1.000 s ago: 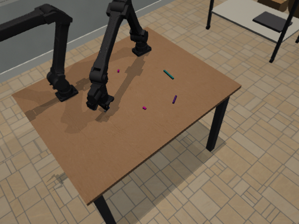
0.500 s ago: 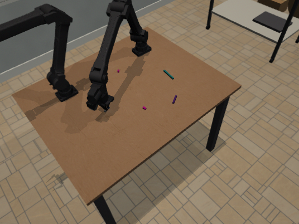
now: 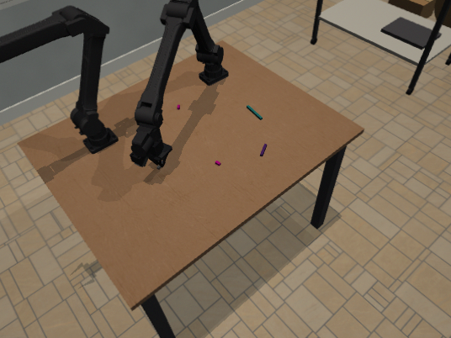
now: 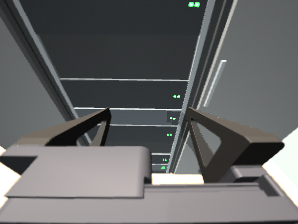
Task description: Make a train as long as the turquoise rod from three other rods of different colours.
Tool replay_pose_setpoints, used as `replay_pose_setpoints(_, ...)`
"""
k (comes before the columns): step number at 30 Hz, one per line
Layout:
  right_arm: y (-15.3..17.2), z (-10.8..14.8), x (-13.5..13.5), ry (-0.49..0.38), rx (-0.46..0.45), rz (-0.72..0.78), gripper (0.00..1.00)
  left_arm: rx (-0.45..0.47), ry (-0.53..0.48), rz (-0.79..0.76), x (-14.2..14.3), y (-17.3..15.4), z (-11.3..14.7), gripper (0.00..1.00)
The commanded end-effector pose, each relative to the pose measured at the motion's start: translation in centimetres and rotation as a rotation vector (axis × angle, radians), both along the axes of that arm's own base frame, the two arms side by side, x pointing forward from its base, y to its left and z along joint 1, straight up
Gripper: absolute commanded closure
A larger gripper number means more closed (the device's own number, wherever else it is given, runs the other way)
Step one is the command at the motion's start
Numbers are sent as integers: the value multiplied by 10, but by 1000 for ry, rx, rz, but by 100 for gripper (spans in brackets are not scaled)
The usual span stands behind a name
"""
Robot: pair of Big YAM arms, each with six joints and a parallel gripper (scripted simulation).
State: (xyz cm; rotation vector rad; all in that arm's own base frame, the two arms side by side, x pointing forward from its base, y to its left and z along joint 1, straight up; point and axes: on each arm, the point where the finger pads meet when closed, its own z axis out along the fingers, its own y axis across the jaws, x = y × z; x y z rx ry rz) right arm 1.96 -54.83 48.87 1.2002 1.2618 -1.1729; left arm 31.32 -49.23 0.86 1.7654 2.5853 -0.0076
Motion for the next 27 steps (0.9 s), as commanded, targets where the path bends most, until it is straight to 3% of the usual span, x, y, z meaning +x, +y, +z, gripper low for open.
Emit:
replay_pose_setpoints(1,4,12,-9,-13,-35,-19,0,20,12,1,0,5,-15,77)
replay_pose_setpoints(11,4,12,-9,-13,-35,-19,0,29,18,1,-1,6,-12,77)
replay_pose_setpoints(13,4,12,-9,-13,-35,-19,0,0,0,1,6,-5,5,77)
replay_pose_setpoints(15,4,12,-9,-13,-35,-19,0,-53,-34,1,13,-16,42,77)
replay_pose_setpoints(22,4,12,-9,-13,-35,-19,0,-54,-35,1,12,-14,78,77)
replay_pose_setpoints(27,4,12,-9,-13,-35,-19,0,-45,-29,1,12,-13,88,77)
